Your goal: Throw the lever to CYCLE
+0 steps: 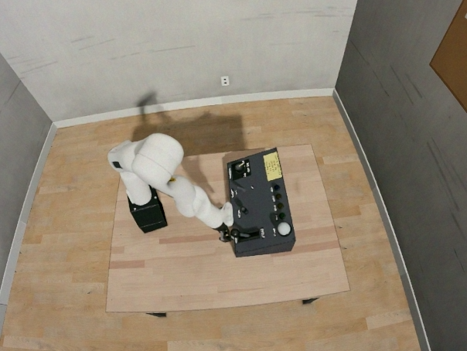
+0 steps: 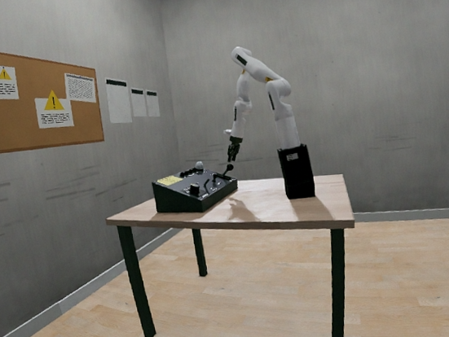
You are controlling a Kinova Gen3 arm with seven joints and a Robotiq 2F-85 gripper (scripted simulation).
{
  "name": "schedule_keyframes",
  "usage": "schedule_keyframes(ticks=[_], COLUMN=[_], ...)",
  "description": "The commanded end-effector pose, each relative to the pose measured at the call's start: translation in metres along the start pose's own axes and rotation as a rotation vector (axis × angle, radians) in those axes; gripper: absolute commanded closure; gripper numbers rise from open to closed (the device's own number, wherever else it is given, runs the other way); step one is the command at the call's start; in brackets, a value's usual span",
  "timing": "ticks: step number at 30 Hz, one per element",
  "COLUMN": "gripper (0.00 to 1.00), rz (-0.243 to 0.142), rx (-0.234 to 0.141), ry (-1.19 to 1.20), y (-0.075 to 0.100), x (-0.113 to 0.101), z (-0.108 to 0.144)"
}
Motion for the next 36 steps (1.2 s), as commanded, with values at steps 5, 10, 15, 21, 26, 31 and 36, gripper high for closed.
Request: schedule_keyframes(ticks=[5,10,15,21,26,31,36], gripper=[0.23,0.23,0.23,0.23,0.23,0.23,0.23], rz=[0.001,0.001,0.001,0.001,0.001,0.001,0.001], rx=[-0.002,-0.002,-0.002,-0.002,-0.002,-0.002,-0.002], ry=[0.0,0.0,0.0,0.0,0.0,0.0,0.0], y=[-0.016,-0.028,-0.038,-0.043,-0.046,-0.046,-0.046], x=[0.001,0.001,0.001,0.001,0.001,0.001,0.001], z=[0.001,0.001,0.001,0.001,0.001,0.001,0.001])
Point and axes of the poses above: the point where the finger pads meet when closed, its own y axis back along the fingers, its own z axis across the jaws, x = y × z, the point moved 3 cm from there along y, back along the fingers, and after that the axes turned 12 degrees about y, right-handed, at the moved point
